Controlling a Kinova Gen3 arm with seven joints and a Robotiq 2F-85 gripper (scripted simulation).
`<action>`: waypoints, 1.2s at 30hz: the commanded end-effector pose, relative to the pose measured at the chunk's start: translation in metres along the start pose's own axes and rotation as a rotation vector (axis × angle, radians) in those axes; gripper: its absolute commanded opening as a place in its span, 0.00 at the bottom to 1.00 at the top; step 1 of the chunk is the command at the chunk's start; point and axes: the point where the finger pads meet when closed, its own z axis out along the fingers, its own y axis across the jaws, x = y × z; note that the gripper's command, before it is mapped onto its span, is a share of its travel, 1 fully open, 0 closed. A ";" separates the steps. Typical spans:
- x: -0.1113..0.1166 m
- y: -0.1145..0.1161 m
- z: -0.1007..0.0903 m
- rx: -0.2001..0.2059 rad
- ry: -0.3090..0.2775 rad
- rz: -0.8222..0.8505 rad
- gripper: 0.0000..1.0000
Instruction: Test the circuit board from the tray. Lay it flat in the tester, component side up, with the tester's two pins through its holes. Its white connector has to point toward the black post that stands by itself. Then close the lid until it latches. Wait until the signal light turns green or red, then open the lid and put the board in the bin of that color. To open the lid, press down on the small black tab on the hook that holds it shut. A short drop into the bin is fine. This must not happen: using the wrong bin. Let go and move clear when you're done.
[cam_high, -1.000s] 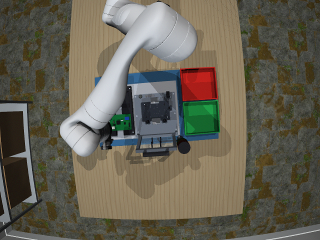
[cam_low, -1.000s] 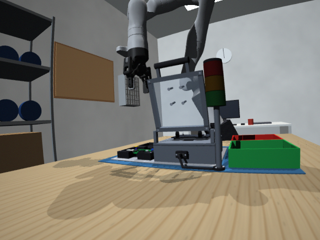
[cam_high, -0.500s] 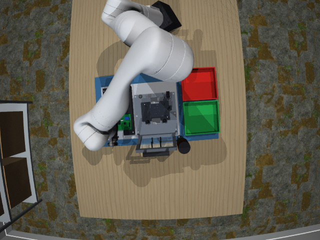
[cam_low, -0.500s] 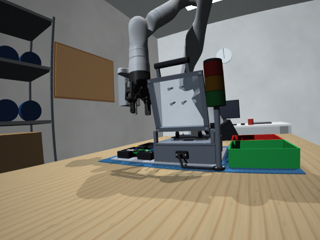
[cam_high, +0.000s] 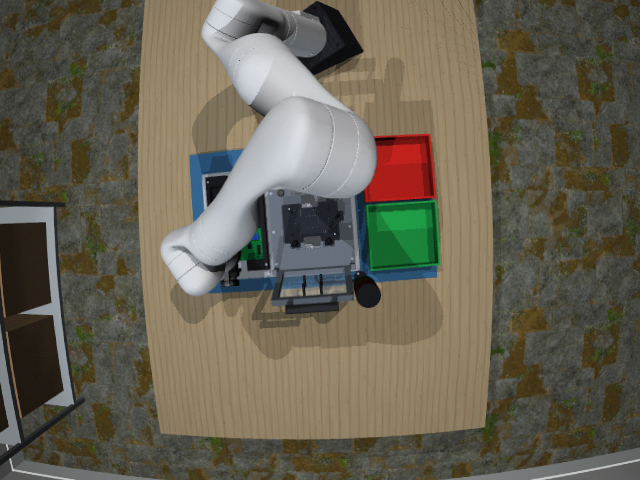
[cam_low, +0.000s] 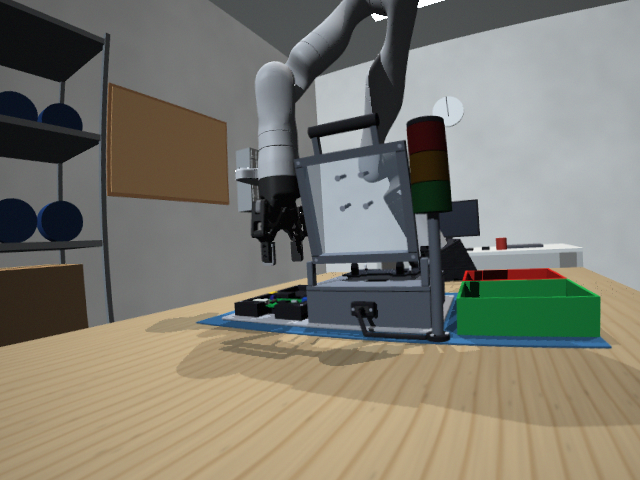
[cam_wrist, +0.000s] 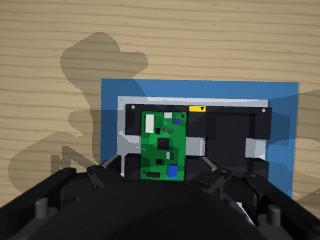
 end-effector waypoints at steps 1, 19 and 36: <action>0.005 0.003 0.008 -0.009 0.004 0.011 1.00; 0.005 0.003 0.013 -0.009 0.004 0.011 1.00; 0.005 0.003 0.017 -0.009 0.004 0.011 1.00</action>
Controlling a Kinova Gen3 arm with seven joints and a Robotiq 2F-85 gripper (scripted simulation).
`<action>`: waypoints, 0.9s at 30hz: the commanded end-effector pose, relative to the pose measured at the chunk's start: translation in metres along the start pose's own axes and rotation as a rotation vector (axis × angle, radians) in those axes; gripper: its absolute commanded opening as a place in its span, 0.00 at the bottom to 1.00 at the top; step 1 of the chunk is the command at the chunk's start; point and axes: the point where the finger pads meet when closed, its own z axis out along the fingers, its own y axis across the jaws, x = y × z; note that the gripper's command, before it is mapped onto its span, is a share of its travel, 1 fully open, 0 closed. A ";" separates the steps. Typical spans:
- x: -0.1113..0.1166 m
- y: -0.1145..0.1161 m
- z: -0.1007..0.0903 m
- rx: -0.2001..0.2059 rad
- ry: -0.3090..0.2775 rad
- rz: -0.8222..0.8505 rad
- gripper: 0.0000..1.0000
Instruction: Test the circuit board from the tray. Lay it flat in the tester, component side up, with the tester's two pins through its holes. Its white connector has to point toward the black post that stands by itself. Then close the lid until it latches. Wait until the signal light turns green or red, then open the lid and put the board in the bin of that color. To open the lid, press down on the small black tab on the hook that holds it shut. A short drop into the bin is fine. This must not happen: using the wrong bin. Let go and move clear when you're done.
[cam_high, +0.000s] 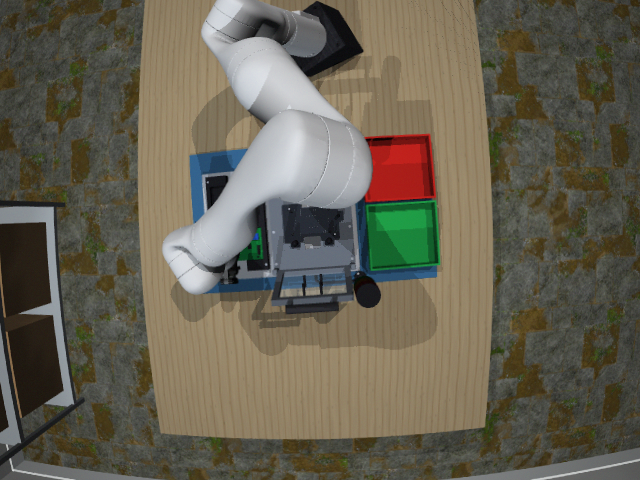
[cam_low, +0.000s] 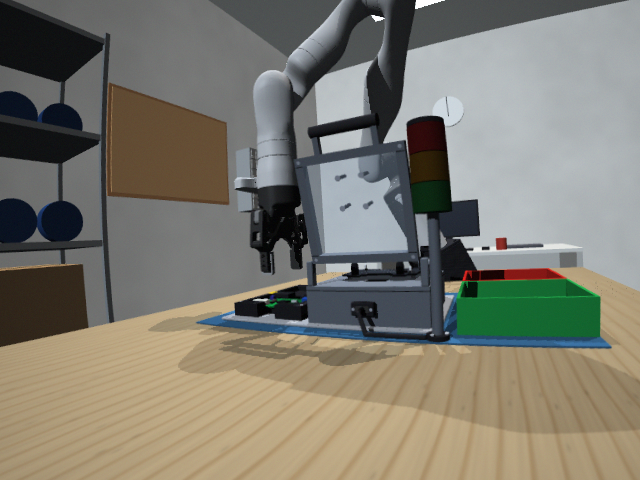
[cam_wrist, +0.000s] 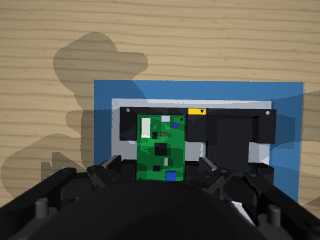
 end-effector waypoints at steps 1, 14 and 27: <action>0.000 0.000 0.003 -0.001 0.000 0.001 1.00; 0.000 0.000 0.033 -0.001 0.000 0.001 1.00; 0.000 0.000 0.042 -0.001 0.000 0.001 1.00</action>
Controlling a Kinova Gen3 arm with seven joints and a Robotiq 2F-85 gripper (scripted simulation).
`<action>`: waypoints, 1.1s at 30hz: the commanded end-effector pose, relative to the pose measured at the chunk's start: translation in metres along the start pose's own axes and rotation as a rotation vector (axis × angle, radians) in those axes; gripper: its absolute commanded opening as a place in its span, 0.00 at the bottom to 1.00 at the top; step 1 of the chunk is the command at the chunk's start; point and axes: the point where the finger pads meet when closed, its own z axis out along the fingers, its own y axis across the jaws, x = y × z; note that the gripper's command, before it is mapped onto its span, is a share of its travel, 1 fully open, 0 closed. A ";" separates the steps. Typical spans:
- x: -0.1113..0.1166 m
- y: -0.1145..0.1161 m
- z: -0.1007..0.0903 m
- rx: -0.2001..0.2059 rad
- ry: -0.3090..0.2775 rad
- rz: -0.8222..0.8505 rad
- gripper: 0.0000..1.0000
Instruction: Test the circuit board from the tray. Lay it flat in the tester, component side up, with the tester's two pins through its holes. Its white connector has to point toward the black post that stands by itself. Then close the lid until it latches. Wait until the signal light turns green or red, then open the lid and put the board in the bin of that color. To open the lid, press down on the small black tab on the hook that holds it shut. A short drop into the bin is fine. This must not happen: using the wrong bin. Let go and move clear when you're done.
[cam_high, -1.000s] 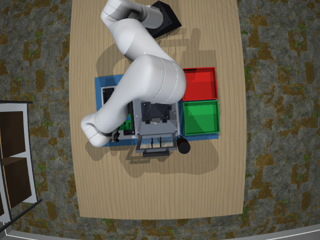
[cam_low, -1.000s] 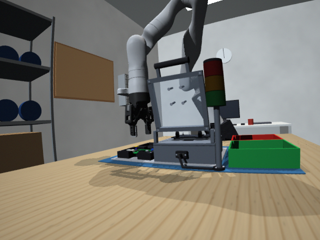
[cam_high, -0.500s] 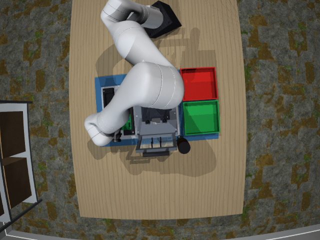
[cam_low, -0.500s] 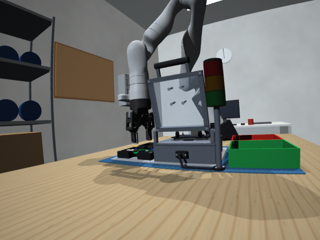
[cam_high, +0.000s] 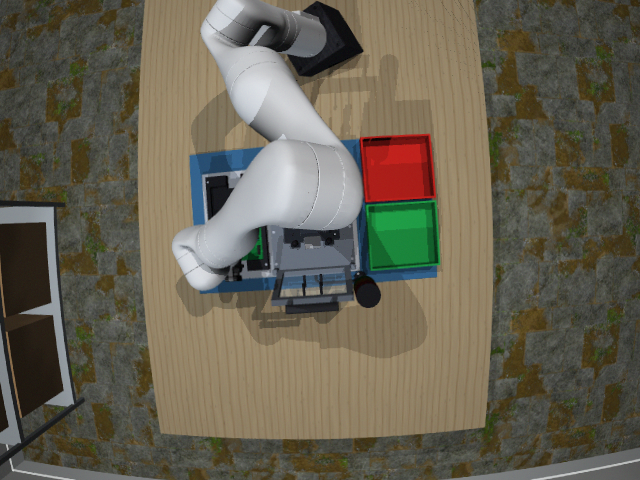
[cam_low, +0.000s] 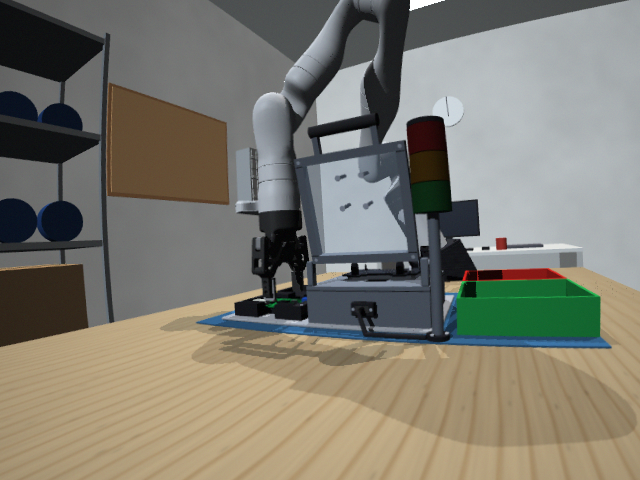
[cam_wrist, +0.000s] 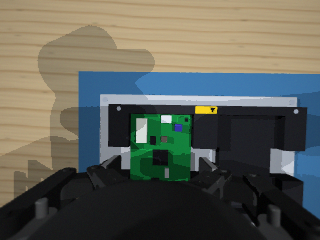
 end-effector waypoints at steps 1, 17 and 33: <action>0.001 0.000 0.000 0.000 0.001 0.001 1.00; 0.001 0.000 0.000 0.000 0.001 0.001 1.00; 0.001 0.000 0.010 0.000 0.001 0.001 1.00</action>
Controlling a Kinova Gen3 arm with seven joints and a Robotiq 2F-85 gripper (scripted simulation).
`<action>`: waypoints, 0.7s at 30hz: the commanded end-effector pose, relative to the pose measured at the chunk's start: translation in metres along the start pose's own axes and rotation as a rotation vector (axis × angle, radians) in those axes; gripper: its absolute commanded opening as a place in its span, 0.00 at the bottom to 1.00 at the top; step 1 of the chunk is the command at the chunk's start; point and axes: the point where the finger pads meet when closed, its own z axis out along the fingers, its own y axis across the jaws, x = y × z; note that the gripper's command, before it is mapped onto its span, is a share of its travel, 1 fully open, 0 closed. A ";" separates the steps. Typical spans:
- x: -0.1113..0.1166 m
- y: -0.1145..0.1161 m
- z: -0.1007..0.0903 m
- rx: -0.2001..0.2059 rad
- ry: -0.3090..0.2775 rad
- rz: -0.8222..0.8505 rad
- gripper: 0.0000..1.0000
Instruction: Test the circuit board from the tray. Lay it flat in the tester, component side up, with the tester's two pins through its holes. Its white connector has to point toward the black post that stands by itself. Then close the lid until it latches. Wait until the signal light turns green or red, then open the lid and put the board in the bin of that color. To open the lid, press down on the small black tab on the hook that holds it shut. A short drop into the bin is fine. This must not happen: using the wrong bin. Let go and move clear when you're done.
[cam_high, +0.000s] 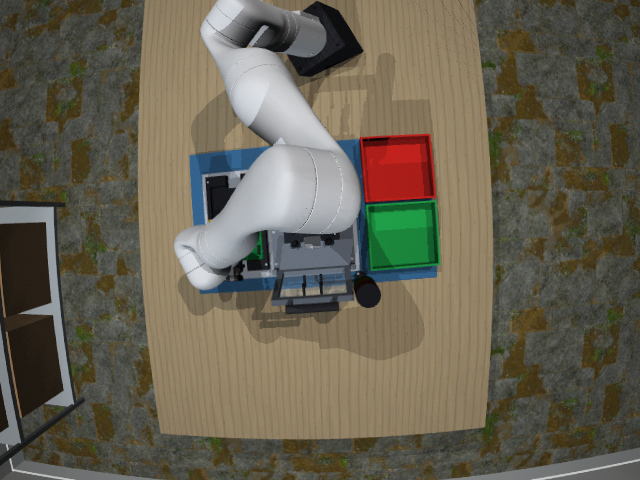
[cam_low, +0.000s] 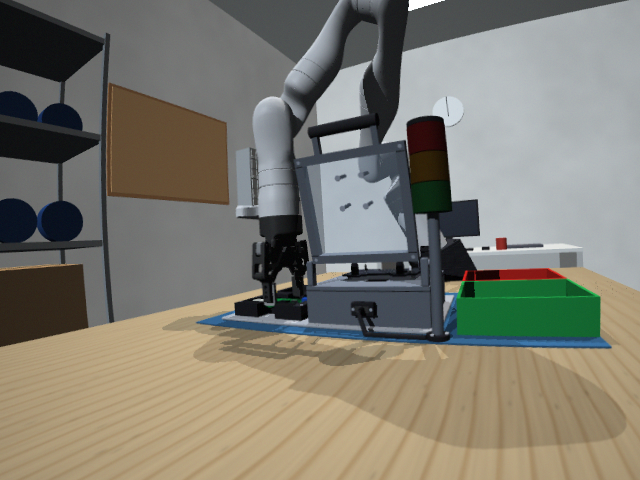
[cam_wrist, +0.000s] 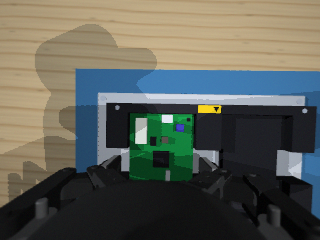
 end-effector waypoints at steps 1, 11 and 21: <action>0.001 0.001 0.003 -0.002 0.001 0.002 1.00; 0.001 0.001 0.007 -0.002 0.001 0.002 1.00; 0.001 0.001 0.007 -0.002 0.001 0.002 1.00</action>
